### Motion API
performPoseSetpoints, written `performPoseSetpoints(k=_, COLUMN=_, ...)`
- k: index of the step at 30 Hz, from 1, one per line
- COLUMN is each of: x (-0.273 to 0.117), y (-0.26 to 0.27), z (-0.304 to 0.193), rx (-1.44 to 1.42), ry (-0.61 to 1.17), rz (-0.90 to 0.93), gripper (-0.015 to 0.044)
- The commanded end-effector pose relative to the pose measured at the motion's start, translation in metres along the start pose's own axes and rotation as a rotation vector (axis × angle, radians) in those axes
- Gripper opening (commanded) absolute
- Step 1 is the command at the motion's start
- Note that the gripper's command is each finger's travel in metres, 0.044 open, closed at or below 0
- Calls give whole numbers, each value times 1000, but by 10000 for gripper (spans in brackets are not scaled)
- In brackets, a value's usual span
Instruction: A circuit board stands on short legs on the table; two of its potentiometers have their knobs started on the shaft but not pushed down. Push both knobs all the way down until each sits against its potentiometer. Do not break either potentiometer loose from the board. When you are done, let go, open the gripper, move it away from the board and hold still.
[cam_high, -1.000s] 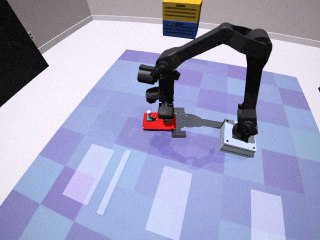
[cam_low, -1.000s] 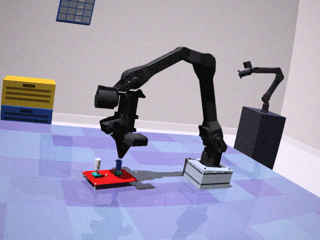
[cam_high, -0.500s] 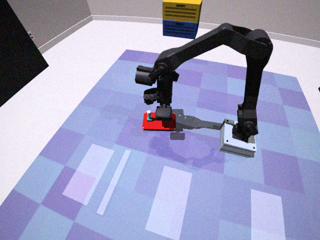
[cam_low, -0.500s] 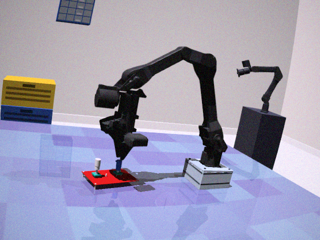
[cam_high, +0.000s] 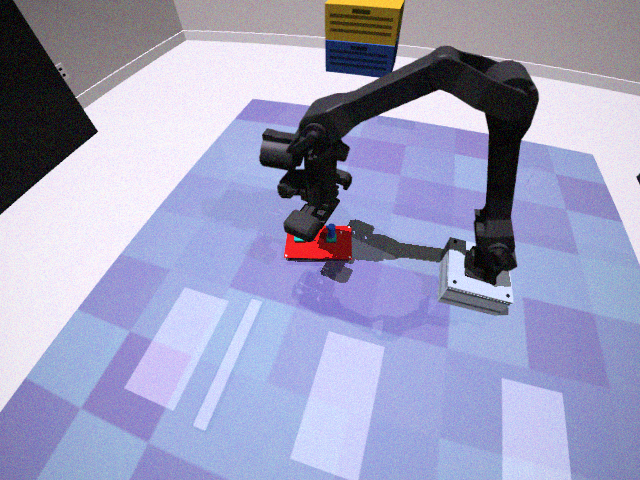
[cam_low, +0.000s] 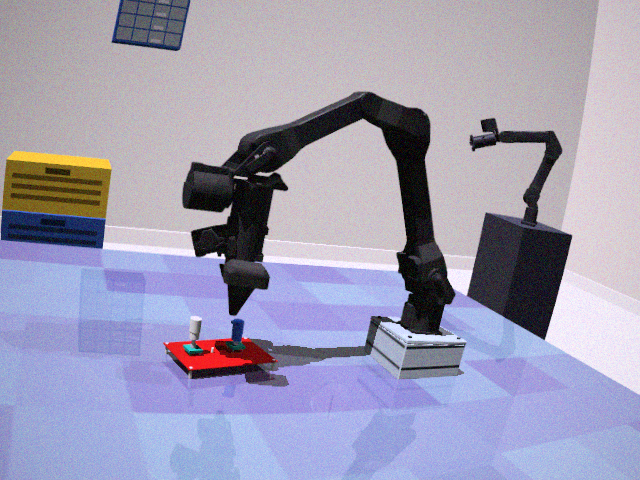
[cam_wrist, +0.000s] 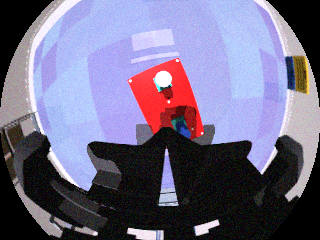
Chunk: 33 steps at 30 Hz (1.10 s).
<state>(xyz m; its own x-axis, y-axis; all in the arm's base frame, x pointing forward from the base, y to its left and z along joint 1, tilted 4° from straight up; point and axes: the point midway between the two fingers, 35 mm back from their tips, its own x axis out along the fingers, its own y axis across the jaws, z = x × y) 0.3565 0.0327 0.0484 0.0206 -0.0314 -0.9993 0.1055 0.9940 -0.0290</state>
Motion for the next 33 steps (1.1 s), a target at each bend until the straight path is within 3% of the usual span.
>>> performPoseSetpoints(k=1, x=-2, y=1, z=4, rx=119, ry=-1, rz=1, gripper=0)
performPoseSetpoints(k=33, x=-17, y=3, z=29, rx=1234, ry=2, rz=-10, gripper=0)
